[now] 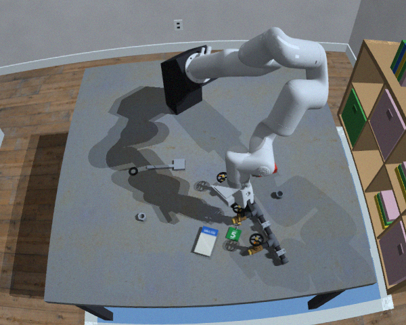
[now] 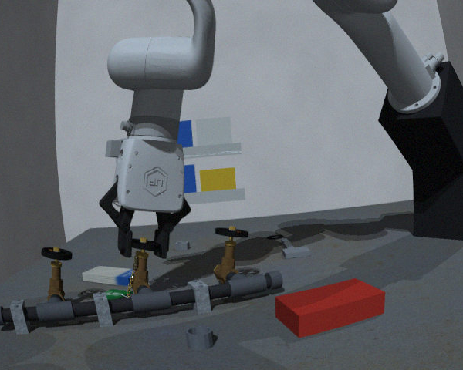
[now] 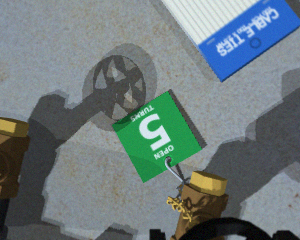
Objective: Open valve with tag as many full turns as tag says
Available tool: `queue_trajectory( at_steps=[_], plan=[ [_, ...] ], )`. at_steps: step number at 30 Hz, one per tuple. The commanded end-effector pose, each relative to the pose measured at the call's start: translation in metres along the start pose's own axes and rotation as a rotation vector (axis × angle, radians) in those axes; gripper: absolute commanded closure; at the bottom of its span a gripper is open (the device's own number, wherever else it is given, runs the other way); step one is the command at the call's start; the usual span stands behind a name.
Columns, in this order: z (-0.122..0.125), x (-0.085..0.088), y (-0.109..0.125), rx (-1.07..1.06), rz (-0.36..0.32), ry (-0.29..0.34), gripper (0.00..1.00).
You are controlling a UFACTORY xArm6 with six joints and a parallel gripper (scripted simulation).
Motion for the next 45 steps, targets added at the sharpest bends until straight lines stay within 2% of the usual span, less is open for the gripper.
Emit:
queue_trajectory(
  at_steps=[1, 2, 17, 19, 20, 34, 36, 37, 45],
  plan=[
    [0.0008, 0.0005, 0.0007, 0.225, 0.019, -0.022, 1.00],
    [0.0008, 0.0005, 0.0007, 0.225, 0.019, -0.022, 1.00],
    [-0.0010, 0.0005, 0.0001, 1.004, 0.006, 0.006, 1.00],
    [-0.0010, 0.0005, 0.0001, 1.004, 0.006, 0.006, 1.00],
    [-0.0008, 0.0005, 0.0003, 1.146, 0.009, 0.004, 1.00],
    [-0.0028, 0.0005, 0.0002, 1.800, -0.018, 0.027, 1.00],
    [-0.0028, 0.0005, 0.0002, 1.800, -0.018, 0.027, 1.00],
    [-0.0022, 0.0005, 0.0003, 1.938, -0.011, 0.023, 1.00],
    [-0.0010, 0.0005, 0.0005, 2.280, 0.004, 0.017, 1.00]
  ],
)
Point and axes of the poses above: the point where the finger pads meet when closed, its own x axis back along the fingers, its own z axis across the jaws, y = z × x, the point moved 7 cm from there along x, back along the fingers, and after that the axes turned 1 degree about -x, right-handed, at the moved point
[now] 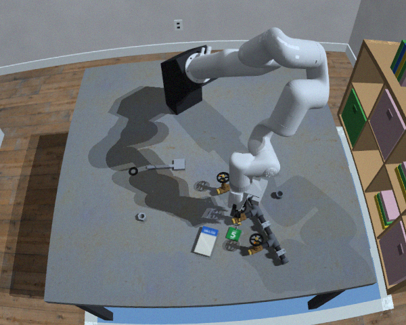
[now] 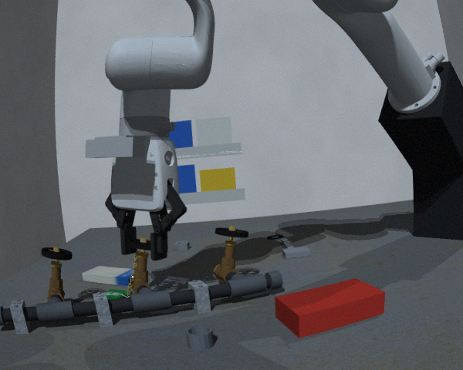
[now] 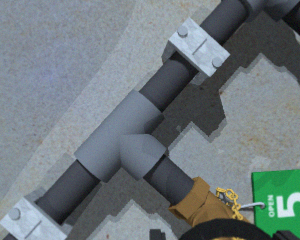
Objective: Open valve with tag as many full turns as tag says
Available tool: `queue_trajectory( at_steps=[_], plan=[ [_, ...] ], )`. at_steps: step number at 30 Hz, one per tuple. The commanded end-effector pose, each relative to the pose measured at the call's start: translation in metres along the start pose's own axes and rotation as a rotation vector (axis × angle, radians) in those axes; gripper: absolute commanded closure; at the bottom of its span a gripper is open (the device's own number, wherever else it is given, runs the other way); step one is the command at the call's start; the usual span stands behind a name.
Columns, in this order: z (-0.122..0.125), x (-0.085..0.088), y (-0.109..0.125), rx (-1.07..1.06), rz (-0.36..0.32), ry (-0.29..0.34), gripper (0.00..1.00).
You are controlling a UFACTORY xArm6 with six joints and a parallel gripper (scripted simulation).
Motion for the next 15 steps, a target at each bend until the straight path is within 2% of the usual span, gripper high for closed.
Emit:
queue_trajectory(
  at_steps=[1, 5, 15],
  plan=[
    [-0.0040, 0.0000, 0.0043, 0.264, 0.062, 0.074, 1.00],
    [-0.0048, -0.0001, 0.0055, 0.371, 0.073, 0.091, 1.00],
    [-0.0048, -0.0001, 0.0055, 0.396, 0.072, 0.092, 1.00]
  ],
)
Point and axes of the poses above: the point where the finger pads meet when closed, its own x axis back along the fingers, its own z axis across the jaws, y = z × x, the point moved 7 cm from there along x, back along the fingers, and after that the axes turned 1 degree about -x, right-handed, at the moved point
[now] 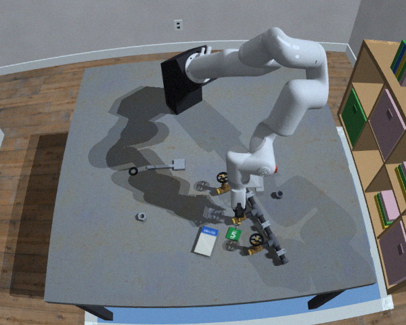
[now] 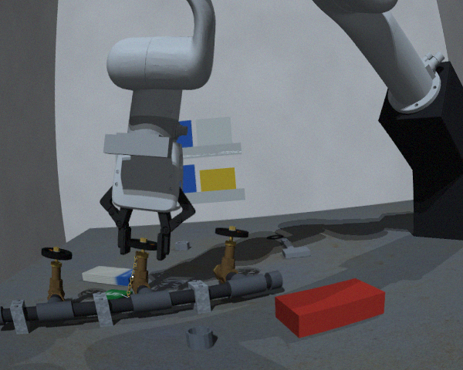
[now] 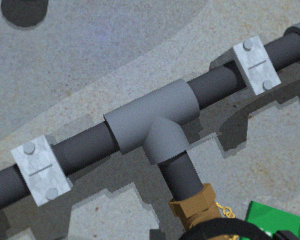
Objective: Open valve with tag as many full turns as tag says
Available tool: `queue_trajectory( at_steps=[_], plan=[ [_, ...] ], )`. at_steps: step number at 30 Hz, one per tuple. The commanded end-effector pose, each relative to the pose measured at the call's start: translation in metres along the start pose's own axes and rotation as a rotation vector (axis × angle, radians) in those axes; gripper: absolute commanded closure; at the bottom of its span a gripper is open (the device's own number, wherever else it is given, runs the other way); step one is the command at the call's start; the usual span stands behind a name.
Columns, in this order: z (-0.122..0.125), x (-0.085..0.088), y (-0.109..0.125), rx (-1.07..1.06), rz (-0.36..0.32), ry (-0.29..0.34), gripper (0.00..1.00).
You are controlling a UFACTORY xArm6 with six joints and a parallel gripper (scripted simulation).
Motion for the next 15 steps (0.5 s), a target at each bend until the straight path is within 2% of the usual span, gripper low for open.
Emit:
queue_trajectory(
  at_steps=[1, 6, 7, 15],
  plan=[
    [-0.0016, 0.0003, 0.0005, 0.015, 0.011, 0.034, 1.00],
    [-0.0016, 0.0003, 0.0005, 0.015, 0.011, 0.034, 1.00],
    [-0.0016, 0.0003, 0.0005, 0.015, 0.011, 0.034, 0.00],
    [-0.0016, 0.0003, 0.0005, 0.015, 0.011, 0.034, 0.00]
  ],
)
Point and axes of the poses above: the point where the finger pads meet when closed, its own x axis back along the fingers, its own z axis across the jaws, y = z × x, the point moved 7 cm from there along x, back along the fingers, and after that the axes turned 1 degree about -x, right-handed, at the moved point
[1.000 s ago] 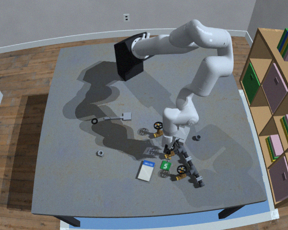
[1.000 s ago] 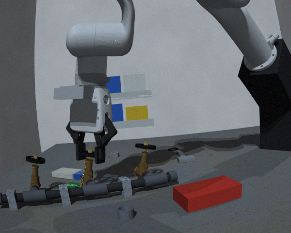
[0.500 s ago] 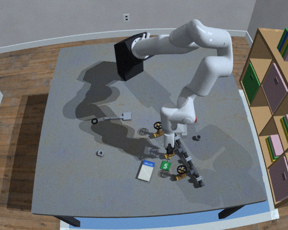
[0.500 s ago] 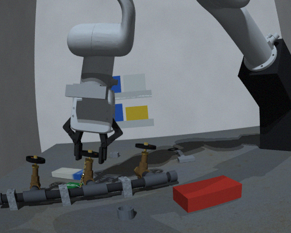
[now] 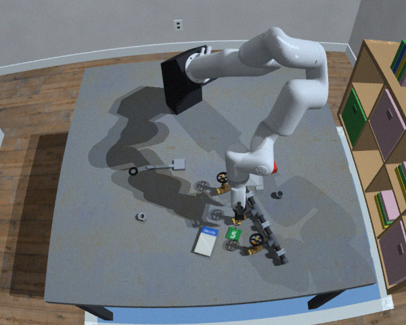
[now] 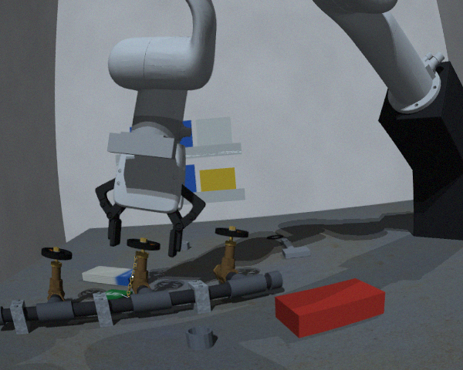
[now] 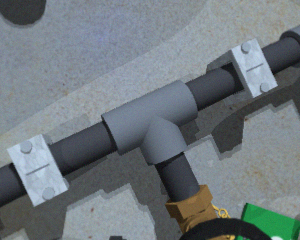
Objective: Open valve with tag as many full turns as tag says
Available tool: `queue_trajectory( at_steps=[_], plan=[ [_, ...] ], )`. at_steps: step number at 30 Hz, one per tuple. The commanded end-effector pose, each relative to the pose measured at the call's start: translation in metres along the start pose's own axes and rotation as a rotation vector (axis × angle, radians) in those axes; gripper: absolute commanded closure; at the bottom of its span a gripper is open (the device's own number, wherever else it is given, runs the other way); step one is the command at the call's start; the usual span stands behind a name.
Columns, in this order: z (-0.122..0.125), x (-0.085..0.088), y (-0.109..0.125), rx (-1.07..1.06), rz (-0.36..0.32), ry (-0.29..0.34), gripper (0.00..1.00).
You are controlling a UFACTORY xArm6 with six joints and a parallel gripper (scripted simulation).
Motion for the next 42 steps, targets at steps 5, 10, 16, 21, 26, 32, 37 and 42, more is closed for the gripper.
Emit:
queue_trajectory(
  at_steps=[5, 10, 16, 21, 26, 32, 37, 42],
  plan=[
    [0.0005, 0.0003, -0.0002, 0.000, 0.000, 0.002, 0.00],
    [0.0005, 0.0003, -0.0002, 0.000, 0.000, 0.002, 0.00],
    [0.0005, 0.0003, -0.0002, 0.000, 0.000, 0.002, 0.00],
    [0.0005, 0.0003, -0.0002, -0.011, 0.000, 0.002, 0.00],
    [0.0005, 0.0003, -0.0002, -0.081, 0.000, 0.002, 0.00],
    [0.0005, 0.0003, -0.0002, -0.200, 0.000, 0.002, 0.00],
    [0.0005, 0.0003, -0.0002, -0.437, 0.000, 0.002, 0.00],
    [0.0003, 0.0003, -0.0002, -0.709, 0.001, 0.006, 0.00]
  ],
)
Point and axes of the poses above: the point where the finger pads meet when closed, its own x axis back along the fingers, its own z axis across the jaws, y = z × x, the point moved 7 cm from there along x, back along the fingers, and after that the axes turned 1 degree about -x, right-handed, at the moved point
